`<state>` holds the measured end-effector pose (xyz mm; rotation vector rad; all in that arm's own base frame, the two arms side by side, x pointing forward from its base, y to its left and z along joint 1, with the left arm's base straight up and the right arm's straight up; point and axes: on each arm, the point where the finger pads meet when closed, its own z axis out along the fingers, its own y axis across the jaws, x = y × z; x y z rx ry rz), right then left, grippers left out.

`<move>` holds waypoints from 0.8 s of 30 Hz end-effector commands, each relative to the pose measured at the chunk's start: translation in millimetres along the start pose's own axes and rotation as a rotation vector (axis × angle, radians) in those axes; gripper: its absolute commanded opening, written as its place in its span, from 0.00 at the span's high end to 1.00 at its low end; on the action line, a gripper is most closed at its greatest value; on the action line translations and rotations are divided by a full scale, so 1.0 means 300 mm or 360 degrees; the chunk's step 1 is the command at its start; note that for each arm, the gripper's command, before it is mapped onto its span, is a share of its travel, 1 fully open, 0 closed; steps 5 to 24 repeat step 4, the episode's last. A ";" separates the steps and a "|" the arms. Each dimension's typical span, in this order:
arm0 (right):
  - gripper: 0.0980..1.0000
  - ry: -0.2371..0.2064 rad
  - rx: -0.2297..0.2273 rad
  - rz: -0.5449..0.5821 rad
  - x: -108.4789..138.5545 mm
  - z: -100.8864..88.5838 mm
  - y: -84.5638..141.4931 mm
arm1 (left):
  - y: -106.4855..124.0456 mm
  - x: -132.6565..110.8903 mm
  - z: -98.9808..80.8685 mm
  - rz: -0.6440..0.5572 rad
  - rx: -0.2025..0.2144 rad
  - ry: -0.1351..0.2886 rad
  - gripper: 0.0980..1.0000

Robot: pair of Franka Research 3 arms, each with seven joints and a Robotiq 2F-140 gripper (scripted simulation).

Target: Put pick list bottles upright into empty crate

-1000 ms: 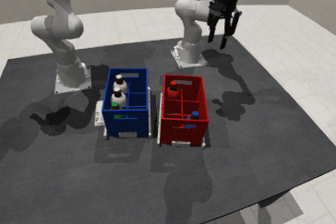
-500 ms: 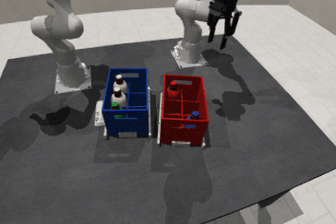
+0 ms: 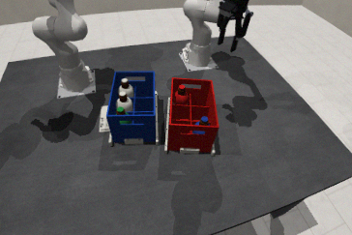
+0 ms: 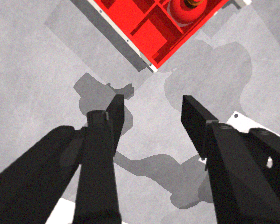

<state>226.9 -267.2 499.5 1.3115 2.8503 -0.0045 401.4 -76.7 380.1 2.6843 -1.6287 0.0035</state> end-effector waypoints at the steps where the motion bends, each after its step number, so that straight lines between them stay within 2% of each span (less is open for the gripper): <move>1: 0.00 0.0007 0.0000 0.0006 0.004 0.001 0.001 | -0.001 -0.006 0.000 0.0005 0.0001 -0.0005 0.62; 24: 0.00 0.0007 0.0000 0.0006 0.004 0.001 0.001 | -0.001 -0.006 0.000 0.0005 0.0001 -0.0005 0.62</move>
